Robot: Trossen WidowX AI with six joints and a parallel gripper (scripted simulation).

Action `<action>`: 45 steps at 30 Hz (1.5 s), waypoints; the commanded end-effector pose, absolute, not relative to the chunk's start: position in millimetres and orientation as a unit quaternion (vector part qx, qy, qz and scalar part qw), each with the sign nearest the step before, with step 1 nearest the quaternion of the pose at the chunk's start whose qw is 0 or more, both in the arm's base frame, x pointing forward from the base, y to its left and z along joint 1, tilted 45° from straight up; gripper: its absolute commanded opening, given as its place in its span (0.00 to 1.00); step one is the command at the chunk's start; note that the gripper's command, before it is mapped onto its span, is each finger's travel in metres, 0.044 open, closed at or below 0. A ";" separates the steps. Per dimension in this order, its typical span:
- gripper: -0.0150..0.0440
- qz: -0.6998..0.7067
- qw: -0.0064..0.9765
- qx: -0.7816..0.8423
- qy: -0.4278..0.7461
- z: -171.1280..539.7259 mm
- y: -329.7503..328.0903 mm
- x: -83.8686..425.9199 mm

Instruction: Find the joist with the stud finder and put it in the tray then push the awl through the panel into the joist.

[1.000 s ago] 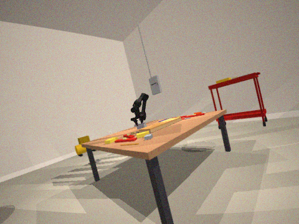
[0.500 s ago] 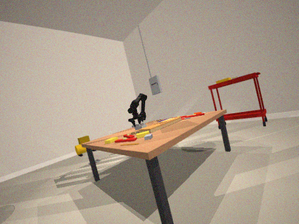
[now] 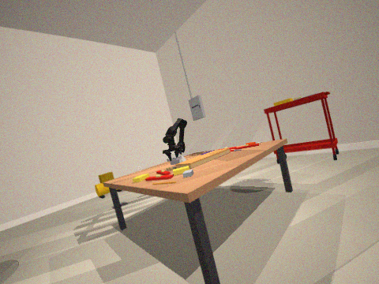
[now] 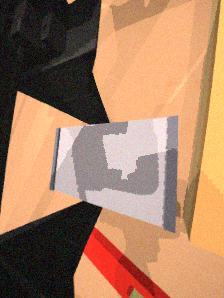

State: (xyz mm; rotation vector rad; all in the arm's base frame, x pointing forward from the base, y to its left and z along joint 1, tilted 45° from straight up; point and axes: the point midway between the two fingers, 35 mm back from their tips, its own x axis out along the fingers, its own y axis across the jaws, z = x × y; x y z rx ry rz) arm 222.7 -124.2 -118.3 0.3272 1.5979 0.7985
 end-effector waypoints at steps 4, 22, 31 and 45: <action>0.25 0.331 0.621 0.128 0.698 -116.6 -124.2 223.0; 0.25 0.303 0.633 0.101 0.705 -115.4 -120.7 221.8; 0.25 0.288 0.640 0.088 0.707 -114.5 -119.0 221.2; 0.25 0.268 0.647 0.071 0.710 -113.7 -116.8 220.3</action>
